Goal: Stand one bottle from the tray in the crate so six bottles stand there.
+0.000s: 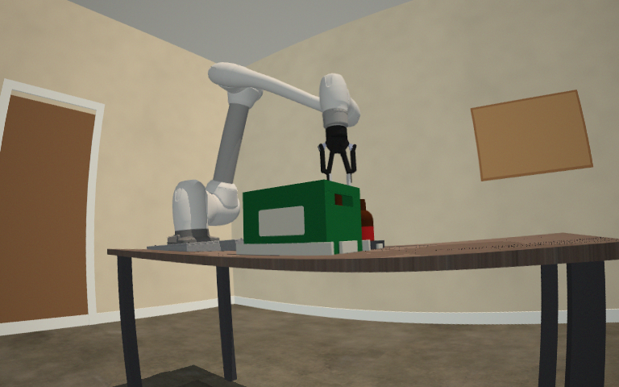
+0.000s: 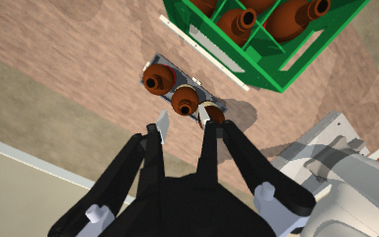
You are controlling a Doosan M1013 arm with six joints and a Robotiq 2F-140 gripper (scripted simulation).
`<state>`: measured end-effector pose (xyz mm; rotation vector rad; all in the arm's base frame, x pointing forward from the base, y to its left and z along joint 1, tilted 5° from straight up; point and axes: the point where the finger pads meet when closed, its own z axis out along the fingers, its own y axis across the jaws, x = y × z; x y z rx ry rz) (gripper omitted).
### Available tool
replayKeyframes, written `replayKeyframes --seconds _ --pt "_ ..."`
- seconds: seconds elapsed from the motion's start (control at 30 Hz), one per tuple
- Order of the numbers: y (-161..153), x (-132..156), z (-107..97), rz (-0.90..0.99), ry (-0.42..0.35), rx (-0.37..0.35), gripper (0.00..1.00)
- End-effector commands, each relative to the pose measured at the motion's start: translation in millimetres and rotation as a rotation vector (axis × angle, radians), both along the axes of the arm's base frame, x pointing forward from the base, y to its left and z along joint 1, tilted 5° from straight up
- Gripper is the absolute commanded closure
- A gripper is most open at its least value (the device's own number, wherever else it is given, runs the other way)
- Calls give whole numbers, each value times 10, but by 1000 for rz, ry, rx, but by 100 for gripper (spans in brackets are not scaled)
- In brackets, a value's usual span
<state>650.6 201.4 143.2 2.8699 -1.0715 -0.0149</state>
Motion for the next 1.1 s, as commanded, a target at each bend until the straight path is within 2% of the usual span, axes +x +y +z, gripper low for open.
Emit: replayKeyframes --seconds 0.0,1.07 --pt "-6 -33 -74 -7 9 1 62" --pt "-6 -64 -73 -7 9 1 62"
